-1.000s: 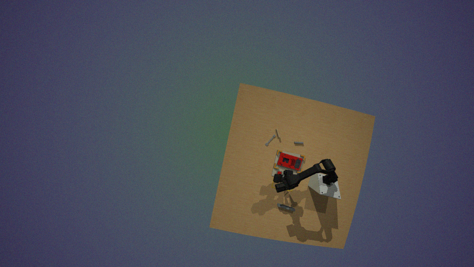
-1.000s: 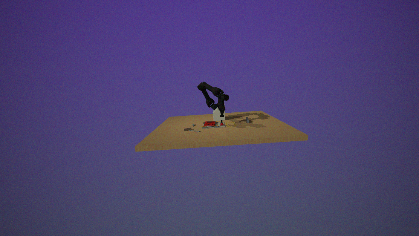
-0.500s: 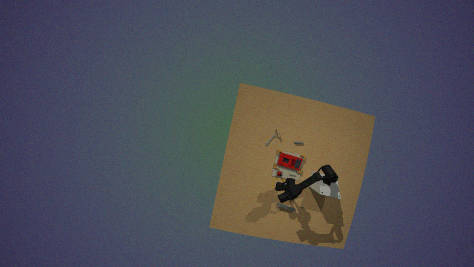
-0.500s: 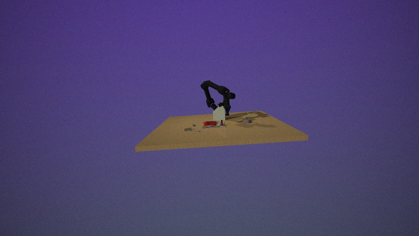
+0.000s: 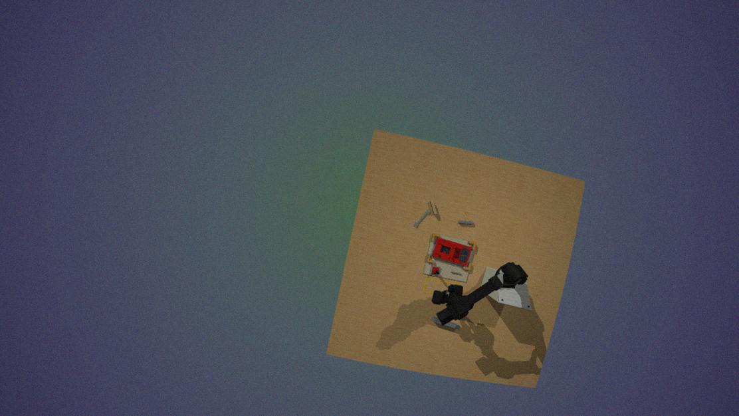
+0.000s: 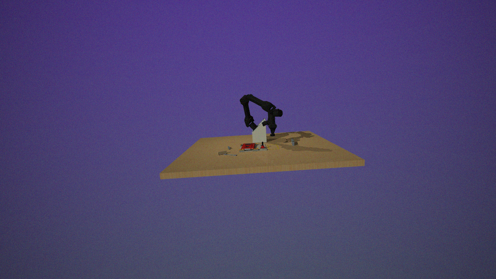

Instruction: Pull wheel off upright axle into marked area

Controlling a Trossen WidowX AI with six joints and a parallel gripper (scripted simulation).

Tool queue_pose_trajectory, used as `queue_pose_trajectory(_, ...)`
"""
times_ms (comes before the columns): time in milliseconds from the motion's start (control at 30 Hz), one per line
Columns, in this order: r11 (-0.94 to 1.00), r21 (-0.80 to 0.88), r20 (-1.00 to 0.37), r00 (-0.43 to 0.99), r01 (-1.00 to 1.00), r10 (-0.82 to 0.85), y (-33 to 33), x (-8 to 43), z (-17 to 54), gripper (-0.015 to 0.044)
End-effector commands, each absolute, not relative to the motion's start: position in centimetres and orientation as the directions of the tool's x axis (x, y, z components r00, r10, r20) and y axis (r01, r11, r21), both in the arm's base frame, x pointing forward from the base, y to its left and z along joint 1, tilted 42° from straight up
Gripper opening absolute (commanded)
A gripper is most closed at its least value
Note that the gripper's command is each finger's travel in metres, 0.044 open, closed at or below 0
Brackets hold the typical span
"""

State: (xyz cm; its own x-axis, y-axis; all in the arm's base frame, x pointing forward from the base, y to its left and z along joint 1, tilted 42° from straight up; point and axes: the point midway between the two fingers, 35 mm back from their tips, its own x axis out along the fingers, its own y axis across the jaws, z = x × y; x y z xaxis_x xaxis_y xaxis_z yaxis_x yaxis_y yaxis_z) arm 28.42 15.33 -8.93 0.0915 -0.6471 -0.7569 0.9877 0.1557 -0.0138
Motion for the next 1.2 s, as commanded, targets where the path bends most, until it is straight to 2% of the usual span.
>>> queue_pose_trajectory(0,0.153,-0.022,-0.754,0.084,0.988,-0.651,14.5,28.3,-9.8,0.0000)
queue_pose_trajectory(667,0.153,-0.021,-0.751,0.085,0.988,-0.654,8.6,29.0,-16.5,0.0000)
queue_pose_trajectory(1033,0.143,-0.026,-0.753,0.075,0.989,-0.653,9.0,29.0,-16.0,0.0289)
queue_pose_trajectory(1167,0.147,-0.024,-0.754,0.079,0.989,-0.652,10.4,28.9,-14.5,0.0300)
